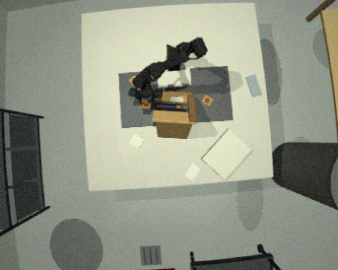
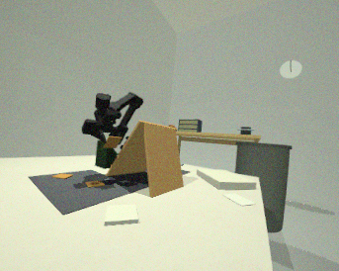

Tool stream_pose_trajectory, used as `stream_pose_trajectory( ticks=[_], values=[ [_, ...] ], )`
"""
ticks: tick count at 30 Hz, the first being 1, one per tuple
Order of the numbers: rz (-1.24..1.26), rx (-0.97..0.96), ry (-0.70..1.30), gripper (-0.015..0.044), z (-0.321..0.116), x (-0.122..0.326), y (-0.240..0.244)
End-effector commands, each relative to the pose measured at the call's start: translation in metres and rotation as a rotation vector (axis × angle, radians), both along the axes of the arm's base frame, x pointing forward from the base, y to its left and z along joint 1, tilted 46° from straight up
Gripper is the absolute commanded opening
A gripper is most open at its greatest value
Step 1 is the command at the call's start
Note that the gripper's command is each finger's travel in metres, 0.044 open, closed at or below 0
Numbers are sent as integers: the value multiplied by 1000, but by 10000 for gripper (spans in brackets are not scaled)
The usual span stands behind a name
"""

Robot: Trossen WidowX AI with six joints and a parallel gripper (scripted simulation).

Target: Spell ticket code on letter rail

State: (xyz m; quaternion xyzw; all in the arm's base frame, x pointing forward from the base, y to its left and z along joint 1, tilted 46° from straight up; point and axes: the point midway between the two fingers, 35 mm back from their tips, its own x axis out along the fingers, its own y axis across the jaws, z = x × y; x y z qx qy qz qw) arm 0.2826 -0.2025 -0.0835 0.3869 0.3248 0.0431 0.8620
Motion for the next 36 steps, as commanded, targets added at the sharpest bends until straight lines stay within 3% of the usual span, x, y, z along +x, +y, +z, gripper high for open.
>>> stream_pose_trajectory(
  ticks=[1,36],
  values=[
    [-3,5,10,0,0,-2,4],
    [-3,7,10,0,12,2,16]
  ],
)
